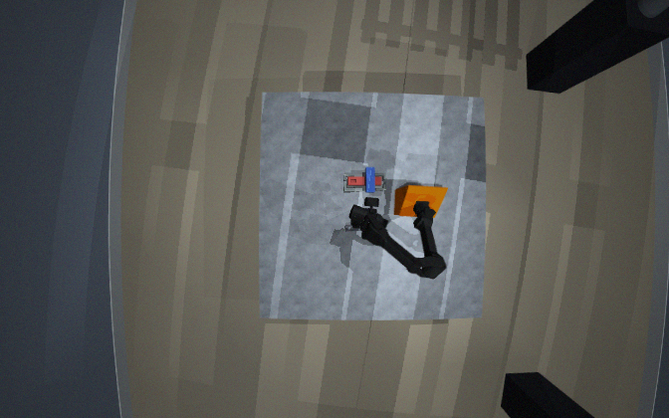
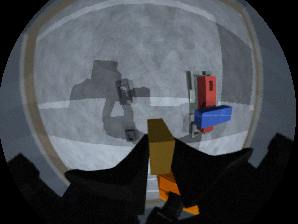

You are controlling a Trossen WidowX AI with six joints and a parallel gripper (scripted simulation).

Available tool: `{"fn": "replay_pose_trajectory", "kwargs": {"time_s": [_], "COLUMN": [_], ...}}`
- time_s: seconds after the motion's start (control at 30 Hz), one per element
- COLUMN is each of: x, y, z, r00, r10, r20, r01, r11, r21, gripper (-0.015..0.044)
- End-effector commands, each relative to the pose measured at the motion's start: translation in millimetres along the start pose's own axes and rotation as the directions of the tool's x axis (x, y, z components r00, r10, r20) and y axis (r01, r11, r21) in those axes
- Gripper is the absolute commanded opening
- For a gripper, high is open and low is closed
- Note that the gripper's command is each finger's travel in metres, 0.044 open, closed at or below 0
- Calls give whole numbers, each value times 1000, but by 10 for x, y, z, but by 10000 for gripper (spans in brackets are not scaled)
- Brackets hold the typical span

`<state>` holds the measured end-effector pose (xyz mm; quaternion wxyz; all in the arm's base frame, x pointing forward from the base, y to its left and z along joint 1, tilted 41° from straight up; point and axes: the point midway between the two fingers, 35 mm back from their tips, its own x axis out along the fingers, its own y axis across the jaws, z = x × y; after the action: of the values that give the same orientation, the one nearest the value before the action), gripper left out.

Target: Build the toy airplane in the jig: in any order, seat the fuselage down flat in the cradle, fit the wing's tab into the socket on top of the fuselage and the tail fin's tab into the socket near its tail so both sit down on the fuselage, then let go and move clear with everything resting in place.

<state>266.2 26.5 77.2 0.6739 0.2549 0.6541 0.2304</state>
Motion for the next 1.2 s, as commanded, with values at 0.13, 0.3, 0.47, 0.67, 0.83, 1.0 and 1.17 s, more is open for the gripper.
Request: {"fn": "replay_pose_trajectory", "kwargs": {"time_s": [0.13,0.3,0.47,0.67,0.83,1.0,1.17], "x": [31,51,76,110,143,180,222], "y": [-180,-294,-414,-565,-696,-831,-970], "z": [148,231,309,396,461,520,572], "r00": [1000,1000,1000,1000,1000,1000,1000], "r10": [-6,-7,-7,-7,-7,-7,-7], "r20": [-3,-5,-6,-7,-9,-10,-12], "r01": [6,6,7,7,7,7,6], "r11": [1000,1000,1000,999,999,999,999], "r21": [-13,-19,-26,-33,-39,-45,-52], "gripper": [0,0,0,0,0,0,0]}}
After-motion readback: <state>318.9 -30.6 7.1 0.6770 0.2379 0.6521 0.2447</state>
